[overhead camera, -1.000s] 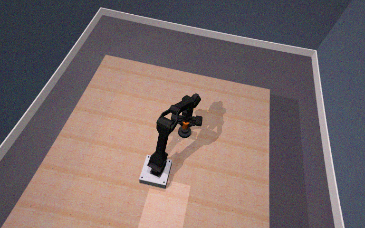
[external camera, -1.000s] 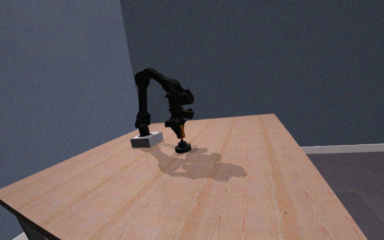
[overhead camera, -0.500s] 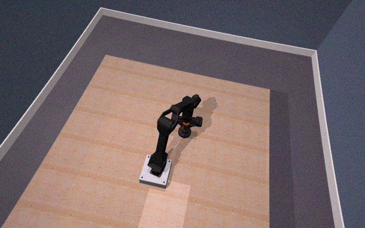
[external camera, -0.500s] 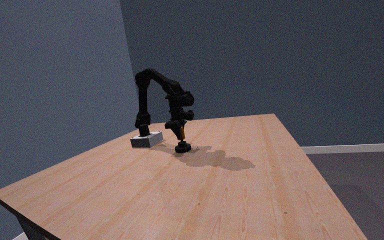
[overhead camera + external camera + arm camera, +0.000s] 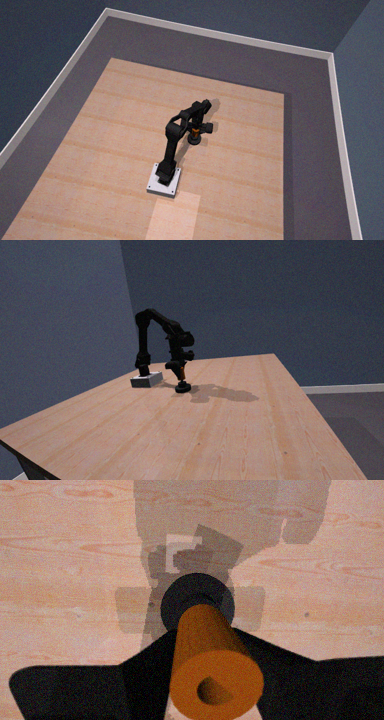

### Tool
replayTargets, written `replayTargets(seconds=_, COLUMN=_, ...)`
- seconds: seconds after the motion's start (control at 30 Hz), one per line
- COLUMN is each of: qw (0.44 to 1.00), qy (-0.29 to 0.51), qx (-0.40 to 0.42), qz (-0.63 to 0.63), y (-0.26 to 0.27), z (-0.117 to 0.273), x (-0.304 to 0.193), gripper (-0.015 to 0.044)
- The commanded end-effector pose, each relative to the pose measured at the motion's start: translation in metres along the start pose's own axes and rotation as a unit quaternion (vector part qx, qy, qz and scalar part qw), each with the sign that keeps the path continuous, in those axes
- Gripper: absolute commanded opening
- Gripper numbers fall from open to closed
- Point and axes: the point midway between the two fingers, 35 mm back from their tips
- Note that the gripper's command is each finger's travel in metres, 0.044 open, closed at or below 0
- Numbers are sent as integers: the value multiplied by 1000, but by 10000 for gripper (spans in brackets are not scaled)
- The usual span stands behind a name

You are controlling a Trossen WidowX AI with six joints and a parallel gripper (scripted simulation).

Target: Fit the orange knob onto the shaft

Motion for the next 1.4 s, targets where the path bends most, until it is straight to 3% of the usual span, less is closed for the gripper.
replayTargets(seconds=0.0, qw=1000, qy=0, qx=-2, qz=1, y=0, z=0, x=0, gripper=0)
replayTargets(seconds=0.23, qw=1000, qy=0, qx=-2, qz=6, y=1, z=5, x=-2, gripper=0)
replayTargets(seconds=0.47, qw=994, qy=0, qx=-2, qz=106, y=1, z=6, x=-2, gripper=0)
replayTargets(seconds=1.37, qw=994, qy=0, qx=-2, qz=106, y=1, z=0, x=-2, gripper=0)
Point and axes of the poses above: the point midway between the two fingers, 35 mm back from their tips, its own z axis back along the fingers, its own y axis across the jaws, x = y × z, and after that the axes turned 4 degrees about z, right-handed
